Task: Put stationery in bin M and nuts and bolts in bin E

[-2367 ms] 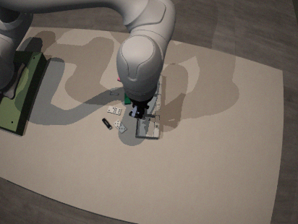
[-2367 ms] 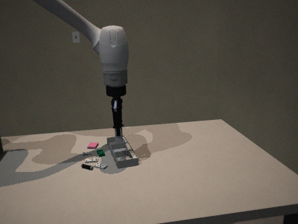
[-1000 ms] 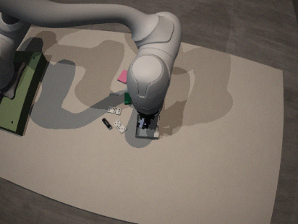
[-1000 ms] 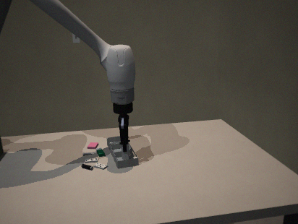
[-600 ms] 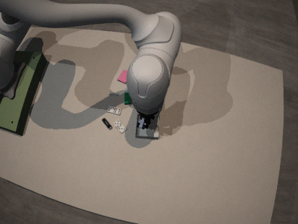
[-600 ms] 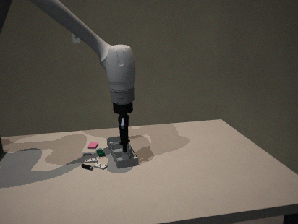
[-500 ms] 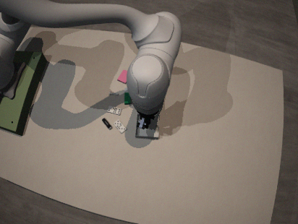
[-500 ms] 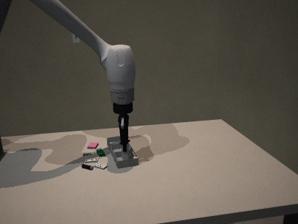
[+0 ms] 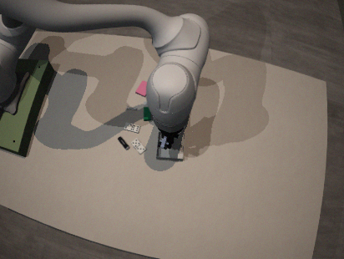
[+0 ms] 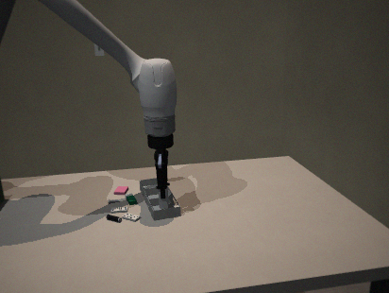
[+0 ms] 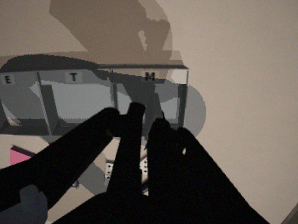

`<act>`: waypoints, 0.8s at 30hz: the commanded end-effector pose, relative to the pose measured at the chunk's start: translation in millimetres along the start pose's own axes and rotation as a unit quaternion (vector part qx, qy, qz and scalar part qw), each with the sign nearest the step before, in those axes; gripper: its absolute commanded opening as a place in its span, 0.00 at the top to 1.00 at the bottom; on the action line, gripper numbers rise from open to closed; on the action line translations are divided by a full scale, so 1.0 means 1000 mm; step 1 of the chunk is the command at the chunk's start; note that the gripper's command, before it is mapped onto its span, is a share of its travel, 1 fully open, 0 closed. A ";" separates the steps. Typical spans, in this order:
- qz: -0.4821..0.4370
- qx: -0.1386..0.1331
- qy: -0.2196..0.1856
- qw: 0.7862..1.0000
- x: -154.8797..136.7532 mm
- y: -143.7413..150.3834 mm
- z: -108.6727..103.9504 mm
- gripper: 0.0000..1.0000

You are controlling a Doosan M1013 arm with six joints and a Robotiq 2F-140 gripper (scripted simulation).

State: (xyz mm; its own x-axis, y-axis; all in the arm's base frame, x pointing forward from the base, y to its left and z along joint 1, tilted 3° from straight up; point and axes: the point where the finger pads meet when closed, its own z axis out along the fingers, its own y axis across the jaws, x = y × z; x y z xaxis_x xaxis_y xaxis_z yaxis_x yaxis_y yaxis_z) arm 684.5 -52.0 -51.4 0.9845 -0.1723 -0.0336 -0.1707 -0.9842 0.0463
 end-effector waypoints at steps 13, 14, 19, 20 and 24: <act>0.000 0.000 0.000 1.000 0.000 0.000 -0.016 0.95; 0.000 0.000 0.000 1.000 0.000 0.000 -0.017 0.95; 0.000 0.000 0.000 1.000 0.000 0.000 -0.021 0.95; 0.000 0.000 0.000 1.000 0.000 0.000 -0.023 0.95; 0.000 0.000 0.000 1.000 0.000 0.000 -0.031 0.95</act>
State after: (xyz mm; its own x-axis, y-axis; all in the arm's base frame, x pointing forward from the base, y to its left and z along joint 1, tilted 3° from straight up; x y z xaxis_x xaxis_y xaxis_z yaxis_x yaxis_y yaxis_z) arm 685.6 -51.0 -25.5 0.9845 -0.1723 -0.0335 -0.1707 -0.9842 0.0464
